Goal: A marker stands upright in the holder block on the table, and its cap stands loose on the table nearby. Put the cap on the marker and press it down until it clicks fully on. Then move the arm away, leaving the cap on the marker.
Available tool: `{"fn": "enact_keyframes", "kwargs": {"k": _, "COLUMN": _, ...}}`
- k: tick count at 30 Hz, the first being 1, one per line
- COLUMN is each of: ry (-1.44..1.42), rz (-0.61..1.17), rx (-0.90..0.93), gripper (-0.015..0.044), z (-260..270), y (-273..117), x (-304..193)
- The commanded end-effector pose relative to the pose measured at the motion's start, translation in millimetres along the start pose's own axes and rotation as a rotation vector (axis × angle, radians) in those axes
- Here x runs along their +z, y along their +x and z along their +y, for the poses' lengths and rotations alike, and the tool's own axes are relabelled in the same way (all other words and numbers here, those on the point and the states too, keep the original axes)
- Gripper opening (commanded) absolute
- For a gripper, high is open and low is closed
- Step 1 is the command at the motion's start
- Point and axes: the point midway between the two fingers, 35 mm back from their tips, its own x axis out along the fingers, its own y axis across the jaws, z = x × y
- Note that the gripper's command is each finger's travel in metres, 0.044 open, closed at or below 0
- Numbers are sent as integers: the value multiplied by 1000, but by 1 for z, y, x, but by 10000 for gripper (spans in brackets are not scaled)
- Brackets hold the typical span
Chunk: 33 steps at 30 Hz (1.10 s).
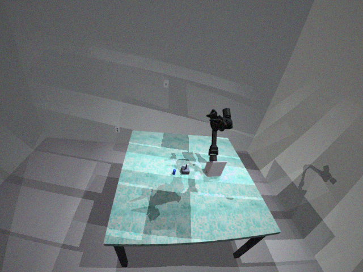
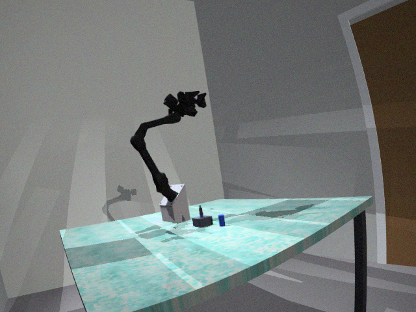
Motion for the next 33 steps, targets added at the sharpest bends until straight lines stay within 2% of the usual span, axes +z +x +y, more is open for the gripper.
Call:
{"fn": "enact_keyframes", "kwargs": {"k": 1, "ry": -199, "rz": -53, "rx": -12, "gripper": 235, "z": -4, "y": 32, "x": 25}}
{"fn": "enact_keyframes", "kwargs": {"k": 4, "ry": -342, "rz": -93, "rx": -33, "gripper": 235, "z": -8, "y": 47, "x": 42}}
{"fn": "enact_keyframes", "kwargs": {"k": 8, "ry": -701, "rz": -192, "rx": -122, "gripper": 235, "z": -16, "y": 84, "x": 92}}
{"fn": "enact_keyframes", "kwargs": {"k": 16, "ry": -1390, "rz": -384, "rx": -484, "gripper": 235, "z": -14, "y": 133, "x": 224}}
{"fn": "enact_keyframes", "kwargs": {"k": 25, "ry": -1917, "rz": -436, "rx": -1140, "gripper": 235, "z": 10, "y": 127, "x": 373}}
{"fn": "enact_keyframes", "kwargs": {"k": 29, "ry": -2067, "rz": -342, "rx": -1517, "gripper": 235, "z": 26, "y": 105, "x": 429}}
{"fn": "enact_keyframes", "kwargs": {"k": 33, "ry": -2120, "rz": -160, "rx": -1901, "gripper": 235, "z": 44, "y": 76, "x": 475}}
